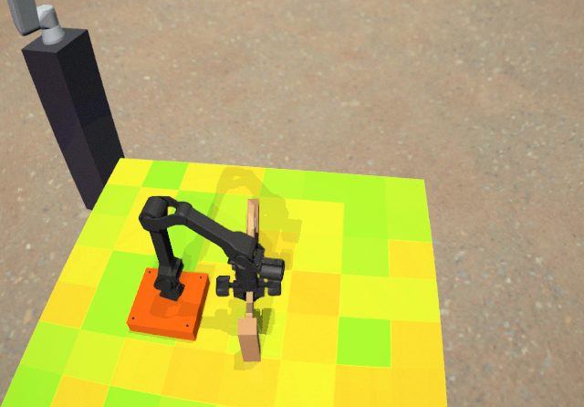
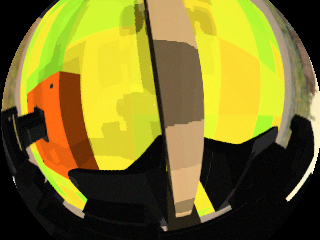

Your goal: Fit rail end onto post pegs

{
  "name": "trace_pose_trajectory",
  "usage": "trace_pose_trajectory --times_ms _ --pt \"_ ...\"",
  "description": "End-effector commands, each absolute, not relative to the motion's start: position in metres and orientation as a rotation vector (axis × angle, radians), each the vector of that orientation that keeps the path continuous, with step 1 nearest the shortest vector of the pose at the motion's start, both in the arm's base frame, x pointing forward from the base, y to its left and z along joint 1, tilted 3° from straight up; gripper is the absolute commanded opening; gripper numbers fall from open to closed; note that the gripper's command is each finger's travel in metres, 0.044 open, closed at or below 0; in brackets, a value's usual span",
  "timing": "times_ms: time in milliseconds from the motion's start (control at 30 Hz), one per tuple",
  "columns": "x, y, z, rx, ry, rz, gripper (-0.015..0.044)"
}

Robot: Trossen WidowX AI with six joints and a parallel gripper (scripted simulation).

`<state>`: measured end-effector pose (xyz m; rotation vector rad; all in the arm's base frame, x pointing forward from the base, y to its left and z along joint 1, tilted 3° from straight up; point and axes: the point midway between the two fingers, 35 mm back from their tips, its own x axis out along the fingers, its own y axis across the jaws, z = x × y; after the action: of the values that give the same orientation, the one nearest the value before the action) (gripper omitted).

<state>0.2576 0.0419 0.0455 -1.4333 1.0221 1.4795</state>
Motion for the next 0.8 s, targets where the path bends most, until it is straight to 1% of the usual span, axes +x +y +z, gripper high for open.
trace_pose_trajectory --times_ms 0,767 --pt "0.2588 0.0403 0.0450 -1.439 1.019 1.479 0.0000" --pt "0.2615 0.0341 0.0474 -1.440 1.019 1.478 0.0000"
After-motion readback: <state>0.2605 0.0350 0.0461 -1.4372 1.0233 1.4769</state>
